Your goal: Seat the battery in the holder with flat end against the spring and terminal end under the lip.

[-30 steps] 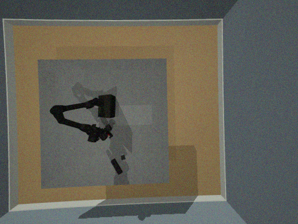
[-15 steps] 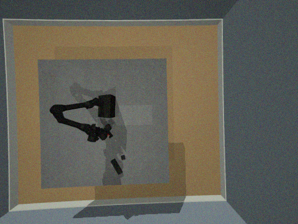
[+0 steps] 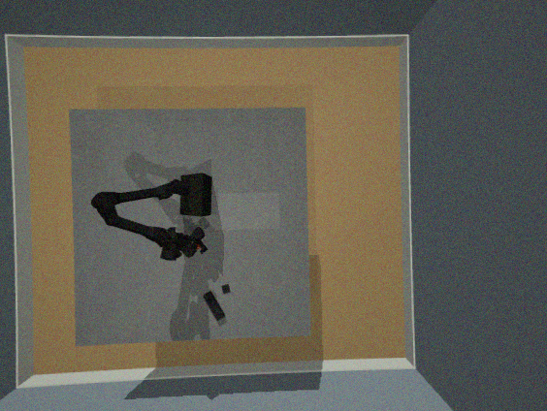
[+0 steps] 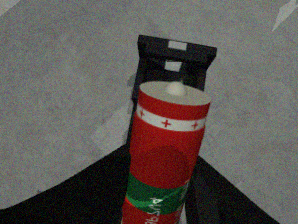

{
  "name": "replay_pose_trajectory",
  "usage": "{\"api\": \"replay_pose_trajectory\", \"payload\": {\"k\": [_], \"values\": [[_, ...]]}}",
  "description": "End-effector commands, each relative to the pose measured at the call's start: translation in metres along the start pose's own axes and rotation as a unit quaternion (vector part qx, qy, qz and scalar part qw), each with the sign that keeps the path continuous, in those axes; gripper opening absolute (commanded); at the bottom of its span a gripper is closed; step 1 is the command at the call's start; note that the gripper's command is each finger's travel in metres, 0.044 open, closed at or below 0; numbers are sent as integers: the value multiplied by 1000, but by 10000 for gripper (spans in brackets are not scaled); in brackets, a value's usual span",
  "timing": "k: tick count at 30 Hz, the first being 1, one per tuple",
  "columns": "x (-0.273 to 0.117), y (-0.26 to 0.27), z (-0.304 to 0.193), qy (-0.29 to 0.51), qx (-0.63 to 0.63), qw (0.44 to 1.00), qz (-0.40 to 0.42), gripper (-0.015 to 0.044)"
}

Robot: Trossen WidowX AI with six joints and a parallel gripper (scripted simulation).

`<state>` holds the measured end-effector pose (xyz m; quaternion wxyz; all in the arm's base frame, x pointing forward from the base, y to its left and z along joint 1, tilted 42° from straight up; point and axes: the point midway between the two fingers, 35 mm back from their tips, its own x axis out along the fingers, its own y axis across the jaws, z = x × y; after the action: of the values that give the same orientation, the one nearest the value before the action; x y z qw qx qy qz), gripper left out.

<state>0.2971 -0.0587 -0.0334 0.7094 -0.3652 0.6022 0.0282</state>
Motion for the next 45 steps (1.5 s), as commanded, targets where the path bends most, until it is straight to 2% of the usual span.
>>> {"api": "replay_pose_trajectory", "payload": {"k": [1, 45], "values": [[1, 1, -5, 11, -1, 1000, 1, 85], [13, 2, 2, 129, 14, 991, 24, 85]]}}
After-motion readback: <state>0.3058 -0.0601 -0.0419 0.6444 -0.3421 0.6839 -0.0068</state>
